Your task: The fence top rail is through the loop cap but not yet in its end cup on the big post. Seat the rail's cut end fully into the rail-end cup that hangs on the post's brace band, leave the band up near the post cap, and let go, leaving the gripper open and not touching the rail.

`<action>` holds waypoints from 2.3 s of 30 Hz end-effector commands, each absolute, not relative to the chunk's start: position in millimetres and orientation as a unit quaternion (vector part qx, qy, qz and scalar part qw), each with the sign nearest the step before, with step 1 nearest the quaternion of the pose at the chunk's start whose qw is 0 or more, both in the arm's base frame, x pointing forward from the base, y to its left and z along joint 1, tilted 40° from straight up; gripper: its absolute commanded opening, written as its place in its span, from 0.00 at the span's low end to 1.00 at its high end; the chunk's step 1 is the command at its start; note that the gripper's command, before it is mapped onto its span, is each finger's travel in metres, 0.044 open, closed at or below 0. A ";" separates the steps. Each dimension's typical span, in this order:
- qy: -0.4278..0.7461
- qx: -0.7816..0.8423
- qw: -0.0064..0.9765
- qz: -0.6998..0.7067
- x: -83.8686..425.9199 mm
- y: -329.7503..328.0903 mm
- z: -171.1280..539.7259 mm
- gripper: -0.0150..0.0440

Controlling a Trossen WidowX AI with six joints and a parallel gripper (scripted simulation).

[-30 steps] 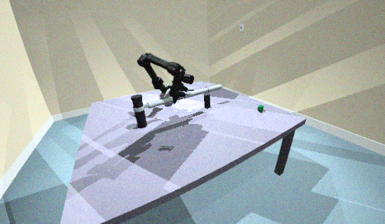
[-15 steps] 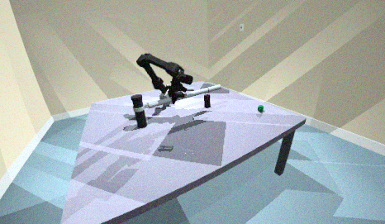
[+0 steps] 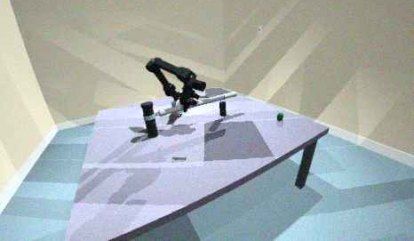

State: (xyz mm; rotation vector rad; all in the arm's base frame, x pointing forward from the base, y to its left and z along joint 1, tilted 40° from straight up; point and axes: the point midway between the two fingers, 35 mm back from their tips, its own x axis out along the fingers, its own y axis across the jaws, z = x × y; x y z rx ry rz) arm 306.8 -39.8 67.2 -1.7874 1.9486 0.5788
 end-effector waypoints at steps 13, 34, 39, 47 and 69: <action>0.699 -0.650 0.216 0.204 307.5 -46.9 79.4 0.25; 0.703 -0.645 0.216 0.209 307.1 -41.3 73.7 0.79; 0.702 -0.644 0.217 0.211 308.5 -19.5 75.4 1.00; 0.703 -0.643 0.216 0.211 307.6 9.7 78.5 1.00; 0.676 -0.668 0.192 0.244 308.8 38.3 98.9 1.00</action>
